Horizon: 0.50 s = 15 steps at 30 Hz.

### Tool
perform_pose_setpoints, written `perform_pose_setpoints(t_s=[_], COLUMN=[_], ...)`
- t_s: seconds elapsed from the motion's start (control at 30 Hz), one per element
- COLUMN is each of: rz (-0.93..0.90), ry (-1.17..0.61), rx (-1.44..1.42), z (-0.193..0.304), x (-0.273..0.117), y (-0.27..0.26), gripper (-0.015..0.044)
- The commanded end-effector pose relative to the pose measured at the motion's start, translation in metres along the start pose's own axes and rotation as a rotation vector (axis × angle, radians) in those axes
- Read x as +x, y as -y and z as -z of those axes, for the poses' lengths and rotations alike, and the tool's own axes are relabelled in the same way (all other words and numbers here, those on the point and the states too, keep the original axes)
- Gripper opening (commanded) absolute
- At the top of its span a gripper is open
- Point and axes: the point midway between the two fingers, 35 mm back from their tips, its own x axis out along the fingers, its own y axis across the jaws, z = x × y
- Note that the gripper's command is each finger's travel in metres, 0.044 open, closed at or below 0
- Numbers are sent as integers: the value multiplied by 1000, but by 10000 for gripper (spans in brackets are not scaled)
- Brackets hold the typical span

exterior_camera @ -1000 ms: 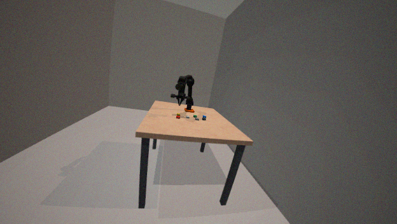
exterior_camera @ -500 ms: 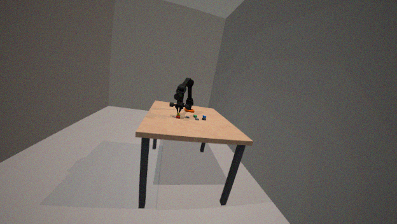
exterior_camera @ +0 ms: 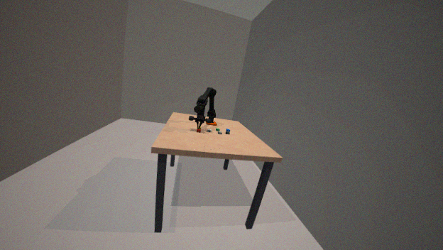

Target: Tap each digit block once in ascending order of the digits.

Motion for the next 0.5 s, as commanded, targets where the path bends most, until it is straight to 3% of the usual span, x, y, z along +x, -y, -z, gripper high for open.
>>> perform_pose_setpoints(t_s=[0.0,0.3,0.47], rz=[-3,-3,-3], ry=[-2,-2,-2], rx=[4,4,4], z=[1,1,1], x=[8,12,-18], y=[-1,-1,-1], gripper=[20,20,20])
